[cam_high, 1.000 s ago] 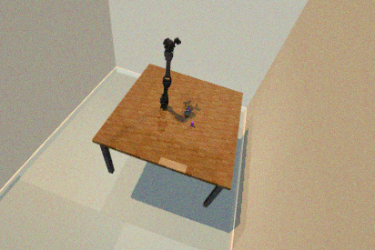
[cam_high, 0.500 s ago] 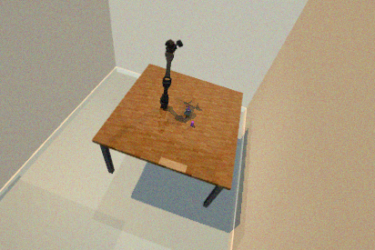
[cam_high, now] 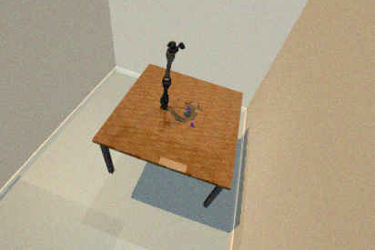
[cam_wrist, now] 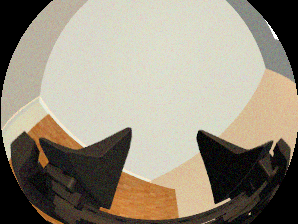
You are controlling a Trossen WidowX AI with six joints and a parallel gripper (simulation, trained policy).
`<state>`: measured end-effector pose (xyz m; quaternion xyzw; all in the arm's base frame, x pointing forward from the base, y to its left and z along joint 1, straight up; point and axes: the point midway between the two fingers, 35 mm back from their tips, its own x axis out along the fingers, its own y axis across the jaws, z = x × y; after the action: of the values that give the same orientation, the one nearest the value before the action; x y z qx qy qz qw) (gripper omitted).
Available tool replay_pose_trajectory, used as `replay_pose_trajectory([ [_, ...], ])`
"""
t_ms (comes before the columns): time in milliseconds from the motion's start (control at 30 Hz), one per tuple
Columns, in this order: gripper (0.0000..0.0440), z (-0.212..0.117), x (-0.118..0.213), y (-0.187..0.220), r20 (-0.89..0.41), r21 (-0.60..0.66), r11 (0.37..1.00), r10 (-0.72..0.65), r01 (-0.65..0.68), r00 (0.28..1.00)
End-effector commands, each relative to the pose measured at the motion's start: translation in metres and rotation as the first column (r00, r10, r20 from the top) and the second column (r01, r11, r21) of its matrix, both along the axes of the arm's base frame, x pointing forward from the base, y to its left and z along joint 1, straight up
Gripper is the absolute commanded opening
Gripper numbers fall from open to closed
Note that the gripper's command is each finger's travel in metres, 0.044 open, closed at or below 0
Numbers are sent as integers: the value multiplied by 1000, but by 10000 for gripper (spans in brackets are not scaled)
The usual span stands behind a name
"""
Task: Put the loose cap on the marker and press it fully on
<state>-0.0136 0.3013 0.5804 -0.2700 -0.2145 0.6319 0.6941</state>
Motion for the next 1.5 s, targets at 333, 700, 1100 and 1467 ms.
replay_pose_trajectory([
  [333, 325, -19, 21, 0, -72, -75, 996, -61, 56, 996],
  [700, 326, -33, 38, -1, -127, -133, 986, -121, 104, 984],
  [1100, 327, -49, 58, -3, -188, -196, 968, -192, 155, 963],
  [1467, 329, -63, 75, -5, -242, -251, 947, -262, 200, 934],
])
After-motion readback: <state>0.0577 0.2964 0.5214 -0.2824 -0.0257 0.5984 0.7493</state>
